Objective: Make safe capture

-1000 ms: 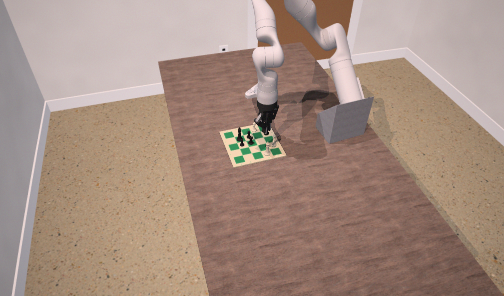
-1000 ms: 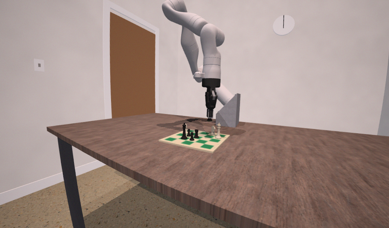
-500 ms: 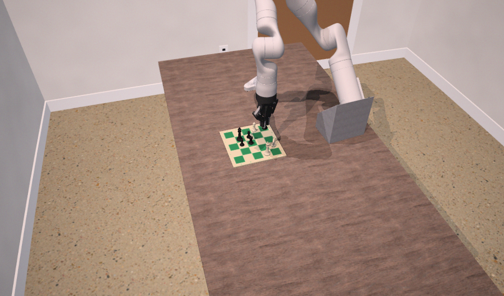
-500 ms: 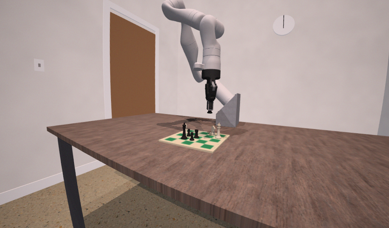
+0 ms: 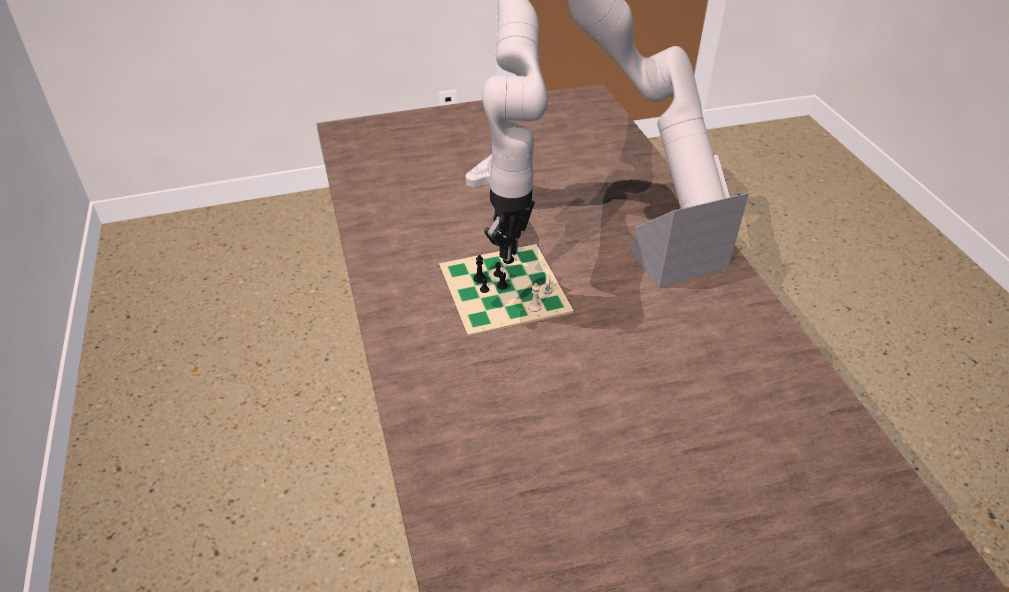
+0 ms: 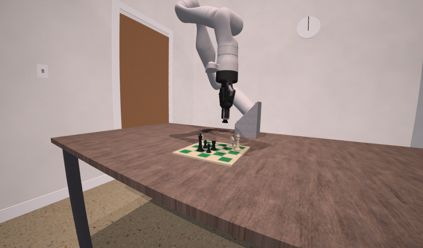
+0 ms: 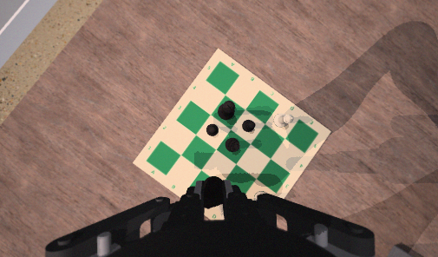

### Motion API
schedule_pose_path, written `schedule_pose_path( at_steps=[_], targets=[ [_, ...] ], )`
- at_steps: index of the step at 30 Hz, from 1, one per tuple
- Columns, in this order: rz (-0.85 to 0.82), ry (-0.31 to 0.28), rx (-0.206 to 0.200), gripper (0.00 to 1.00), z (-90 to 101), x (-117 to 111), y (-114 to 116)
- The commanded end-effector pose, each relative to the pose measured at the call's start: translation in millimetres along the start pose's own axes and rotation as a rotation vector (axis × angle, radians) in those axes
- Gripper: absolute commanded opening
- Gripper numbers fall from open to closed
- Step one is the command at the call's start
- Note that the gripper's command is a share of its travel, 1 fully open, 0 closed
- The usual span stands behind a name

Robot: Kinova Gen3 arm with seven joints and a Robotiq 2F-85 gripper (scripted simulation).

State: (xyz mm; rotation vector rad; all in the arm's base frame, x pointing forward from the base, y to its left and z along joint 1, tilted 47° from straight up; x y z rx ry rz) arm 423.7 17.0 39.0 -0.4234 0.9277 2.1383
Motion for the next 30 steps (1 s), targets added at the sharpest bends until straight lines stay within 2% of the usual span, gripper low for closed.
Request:
schedule_pose_path(
  at_steps=[1, 7, 9, 14, 30],
  targets=[
    [0.003, -0.006, 0.0, 0.0, -5.1, -18.7, -26.0],
    [0.07, -0.008, 0.002, 0.0, -9.0, -66.3, -69.8],
    [0.07, -0.008, 0.002, 0.0, -9.0, -66.3, -69.8],
    [0.101, -0.012, 0.006, 0.0, -12.4, -92.1, -87.1],
    [0.108, -0.013, 0.007, 0.0, -13.2, -97.5, -90.2]
  ],
)
Point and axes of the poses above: the point where the finger pads meet when closed, its own z axis back along the fingers, its own y axis across the jaws, x = y × z, the point moved 4 cm from there along z, back along the fingers, and after that the axes turned 8 degrees about z, right-handed, at the moved point
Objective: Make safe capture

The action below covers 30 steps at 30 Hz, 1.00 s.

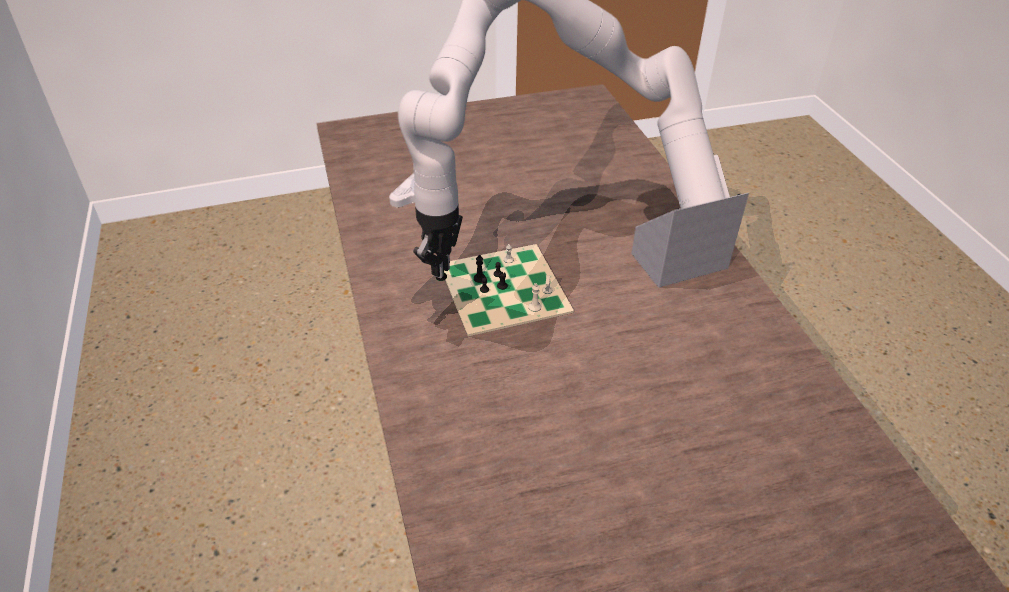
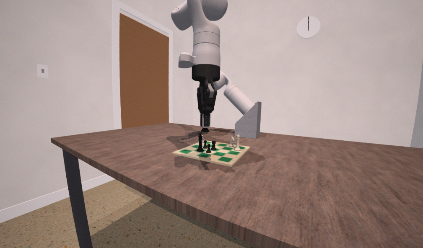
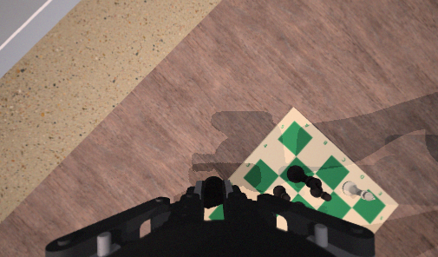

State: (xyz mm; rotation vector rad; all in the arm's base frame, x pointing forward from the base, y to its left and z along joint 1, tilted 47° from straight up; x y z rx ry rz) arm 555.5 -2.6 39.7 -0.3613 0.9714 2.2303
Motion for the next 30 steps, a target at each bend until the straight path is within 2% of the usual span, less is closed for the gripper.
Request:
schedule_pose_path(
  at_steps=[1, 13, 27, 30],
  targets=[
    [0.0, 0.001, -0.002, 0.0, 1.1, -0.1, -0.5],
    [0.0, 0.001, -0.002, 0.0, -14.3, -0.1, -0.7],
    [0.0, 0.001, -0.002, 0.0, -77.2, -0.5, -1.2],
    [0.0, 0.001, -0.002, 0.0, -80.8, -0.5, -1.2]
  ],
)
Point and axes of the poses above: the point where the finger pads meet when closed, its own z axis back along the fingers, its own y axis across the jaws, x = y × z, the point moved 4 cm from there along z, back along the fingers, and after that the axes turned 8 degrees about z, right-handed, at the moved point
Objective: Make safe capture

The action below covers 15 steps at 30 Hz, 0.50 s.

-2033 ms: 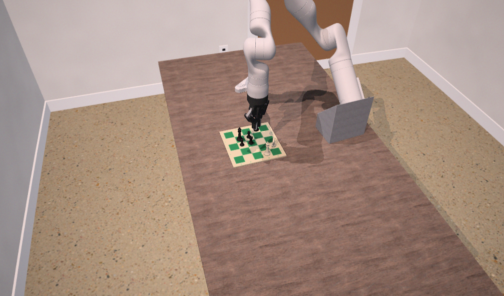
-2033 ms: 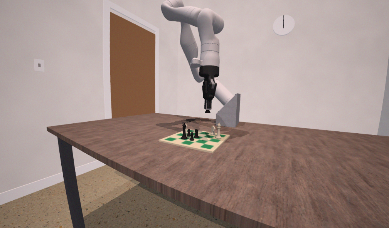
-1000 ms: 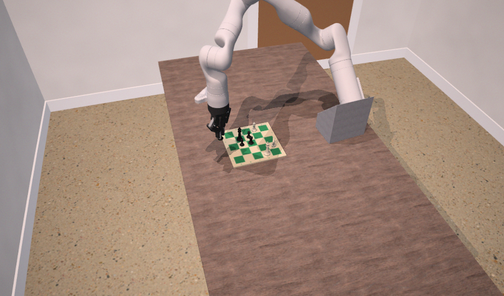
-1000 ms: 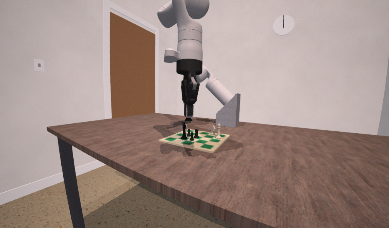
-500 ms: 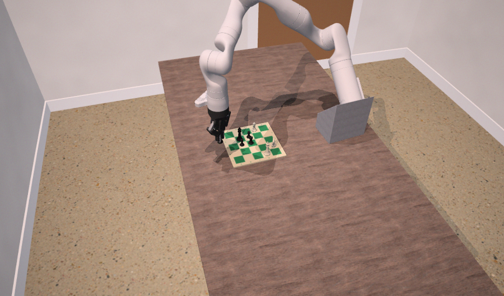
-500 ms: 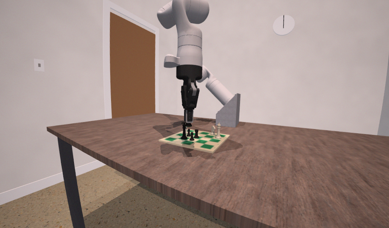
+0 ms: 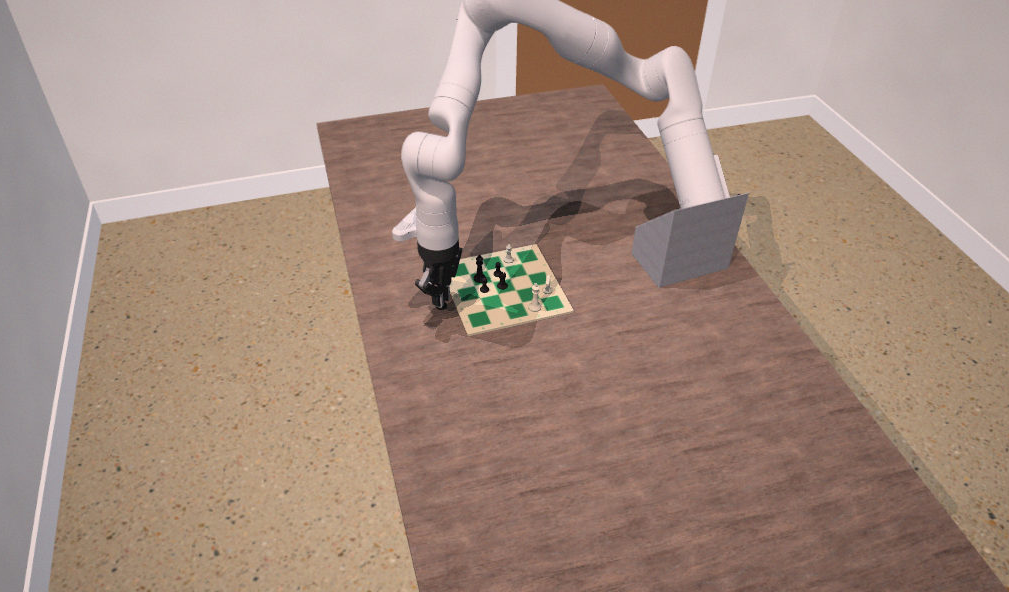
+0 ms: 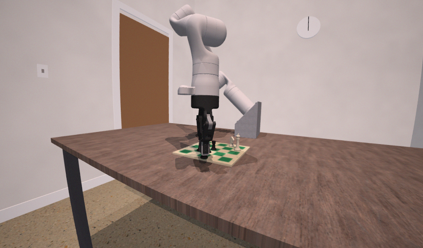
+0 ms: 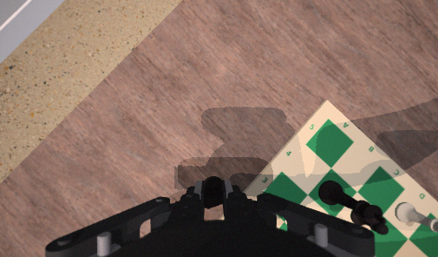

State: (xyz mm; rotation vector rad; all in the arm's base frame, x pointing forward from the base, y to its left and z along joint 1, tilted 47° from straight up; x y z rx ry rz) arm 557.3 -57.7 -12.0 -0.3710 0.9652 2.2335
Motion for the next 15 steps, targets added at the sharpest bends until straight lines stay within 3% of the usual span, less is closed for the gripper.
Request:
schedule_pose_path(
  at_steps=[1, 15],
  targets=[
    [0.001, -0.004, 0.006, 0.0, -8.5, 1.6, 0.6],
    [0.001, -0.004, 0.006, 0.0, -19.2, 1.6, 0.6]
  ],
)
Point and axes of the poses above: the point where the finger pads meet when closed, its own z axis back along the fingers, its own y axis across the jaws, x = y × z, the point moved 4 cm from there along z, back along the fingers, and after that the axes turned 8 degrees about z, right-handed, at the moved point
